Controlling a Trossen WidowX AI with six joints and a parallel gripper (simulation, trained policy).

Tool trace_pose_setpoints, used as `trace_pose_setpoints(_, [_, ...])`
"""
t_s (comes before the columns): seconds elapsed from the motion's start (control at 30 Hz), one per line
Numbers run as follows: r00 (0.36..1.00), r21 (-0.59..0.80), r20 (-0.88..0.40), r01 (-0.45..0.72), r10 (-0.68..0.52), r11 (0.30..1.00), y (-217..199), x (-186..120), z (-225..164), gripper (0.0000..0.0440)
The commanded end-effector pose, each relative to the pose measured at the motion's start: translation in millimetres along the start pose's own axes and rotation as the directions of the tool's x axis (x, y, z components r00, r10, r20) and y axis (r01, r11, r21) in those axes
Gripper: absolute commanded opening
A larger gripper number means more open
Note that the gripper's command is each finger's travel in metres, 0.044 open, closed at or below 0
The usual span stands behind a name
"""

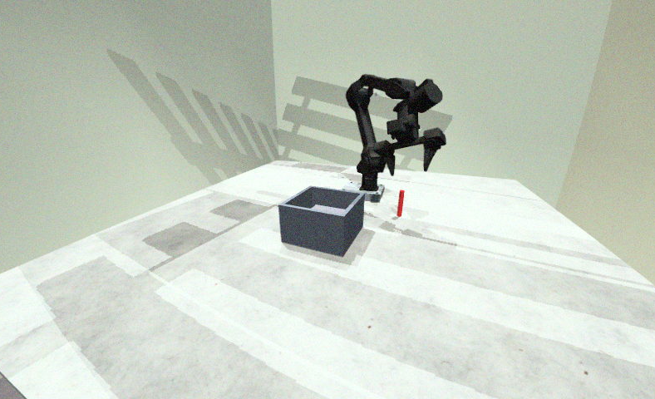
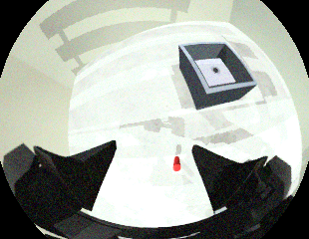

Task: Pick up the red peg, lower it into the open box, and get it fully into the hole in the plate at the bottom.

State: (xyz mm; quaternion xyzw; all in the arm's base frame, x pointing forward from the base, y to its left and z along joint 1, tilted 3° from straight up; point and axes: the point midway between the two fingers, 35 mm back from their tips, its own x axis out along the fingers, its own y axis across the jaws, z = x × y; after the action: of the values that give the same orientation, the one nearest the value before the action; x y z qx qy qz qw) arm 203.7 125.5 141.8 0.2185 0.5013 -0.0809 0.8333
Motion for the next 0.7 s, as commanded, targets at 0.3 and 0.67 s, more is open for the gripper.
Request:
trace_pose_setpoints(0.3, [0.964, 0.186, -0.169, 0.236, -0.206, 0.954, -35, 32, -29, 0.0440])
trace_pose_setpoints(0.67, [0.950, 0.308, -0.222, 0.281, -0.219, 0.909, -48, 68, -52, 0.0440])
